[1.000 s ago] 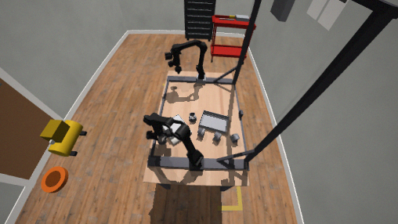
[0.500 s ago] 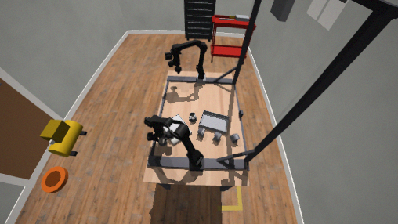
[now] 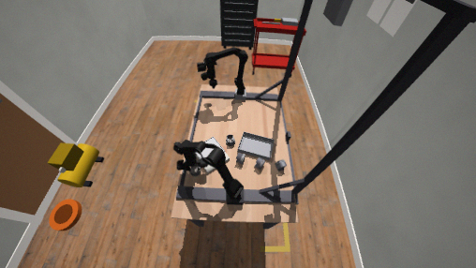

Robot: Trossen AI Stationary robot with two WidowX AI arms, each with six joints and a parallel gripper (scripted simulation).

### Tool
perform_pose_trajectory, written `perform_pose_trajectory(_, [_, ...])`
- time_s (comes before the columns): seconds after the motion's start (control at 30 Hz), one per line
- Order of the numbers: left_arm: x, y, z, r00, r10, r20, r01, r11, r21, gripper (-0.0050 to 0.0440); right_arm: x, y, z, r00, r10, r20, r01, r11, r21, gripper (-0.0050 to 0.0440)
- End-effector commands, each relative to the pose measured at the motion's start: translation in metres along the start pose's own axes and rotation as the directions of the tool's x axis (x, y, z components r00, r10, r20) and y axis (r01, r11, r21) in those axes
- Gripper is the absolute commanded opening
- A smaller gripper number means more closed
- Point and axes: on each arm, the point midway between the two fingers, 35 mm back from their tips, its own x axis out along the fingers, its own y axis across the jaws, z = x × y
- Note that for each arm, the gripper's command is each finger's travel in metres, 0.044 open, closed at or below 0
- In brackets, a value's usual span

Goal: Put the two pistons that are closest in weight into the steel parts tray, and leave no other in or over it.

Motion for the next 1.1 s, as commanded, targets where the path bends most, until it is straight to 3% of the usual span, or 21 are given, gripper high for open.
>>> perform_pose_trajectory(0.0, [0.0003, 0.0057, 0.0013, 1.0, 0.024, 0.014, -0.024, 1.0, -0.004, 0.0158, -0.0083, -0.0002, 0.0048, 0.999, 0.002, 0.032, -0.003, 1.0, 0.001, 0.04])
perform_pose_trajectory(1.07, [-0.0022, 0.0082, 0.0048, 0.999, 0.038, 0.031, -0.038, 0.999, -0.007, 0.0158, -0.0083, -0.0002, 0.0048, 0.999, 0.002, 0.032, -0.003, 1.0, 0.001, 0.04])
